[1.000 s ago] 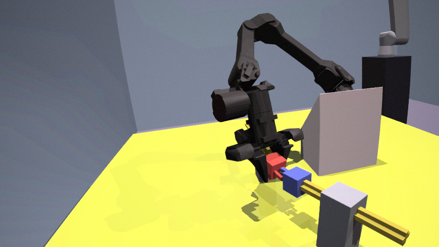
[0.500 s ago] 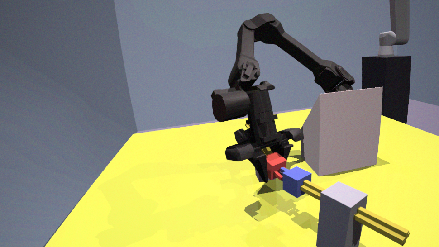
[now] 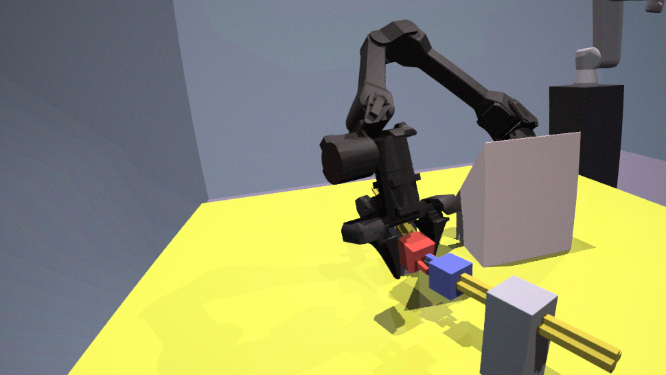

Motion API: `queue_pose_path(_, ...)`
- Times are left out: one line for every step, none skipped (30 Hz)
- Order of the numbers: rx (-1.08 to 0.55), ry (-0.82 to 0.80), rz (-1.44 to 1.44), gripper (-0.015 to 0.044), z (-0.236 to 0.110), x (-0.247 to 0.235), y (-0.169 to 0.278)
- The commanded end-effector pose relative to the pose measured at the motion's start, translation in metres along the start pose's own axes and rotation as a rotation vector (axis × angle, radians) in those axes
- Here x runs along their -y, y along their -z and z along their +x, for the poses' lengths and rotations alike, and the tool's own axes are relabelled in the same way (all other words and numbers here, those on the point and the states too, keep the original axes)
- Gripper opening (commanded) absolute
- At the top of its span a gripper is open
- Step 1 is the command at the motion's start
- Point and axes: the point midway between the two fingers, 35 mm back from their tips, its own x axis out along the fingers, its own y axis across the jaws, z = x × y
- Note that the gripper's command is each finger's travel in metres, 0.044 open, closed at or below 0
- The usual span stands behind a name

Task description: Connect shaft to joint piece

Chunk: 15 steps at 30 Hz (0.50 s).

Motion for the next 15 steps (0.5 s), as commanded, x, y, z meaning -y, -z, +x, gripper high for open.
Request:
queue_pose_path(0.0,0.0,0.0,0.0409,0.0,0.0,0.0)
queue_pose_path(0.0,0.0,0.0,0.0436,0.0,0.0,0.0)
queue_pose_path(0.0,0.0,0.0,0.044,0.0,0.0,0.0)
queue_pose_path(0.0,0.0,0.0,0.044,0.0,0.0,0.0)
queue_pose_path(0.0,0.0,0.0,0.044,0.0,0.0,0.0)
queue_pose_path(0.0,0.0,0.0,0.044,0.0,0.0,0.0)
queue_pose_path(0.0,0.0,0.0,0.044,0.0,0.0,0.0)
queue_pose_path(0.0,0.0,0.0,0.044,0.0,0.0,0.0)
queue_pose_path(0.0,0.0,0.0,0.044,0.0,0.0,0.0)
queue_pose_path(0.0,0.0,0.0,0.044,0.0,0.0,0.0)
queue_pose_path(0.0,0.0,0.0,0.044,0.0,0.0,0.0)
queue_pose_path(0.0,0.0,0.0,0.044,0.0,0.0,0.0)
queue_pose_path(0.0,0.0,0.0,0.044,0.0,0.0,0.0)
queue_pose_path(0.0,0.0,0.0,0.044,0.0,0.0,0.0)
queue_pose_path(0.0,0.0,0.0,0.044,0.0,0.0,0.0)
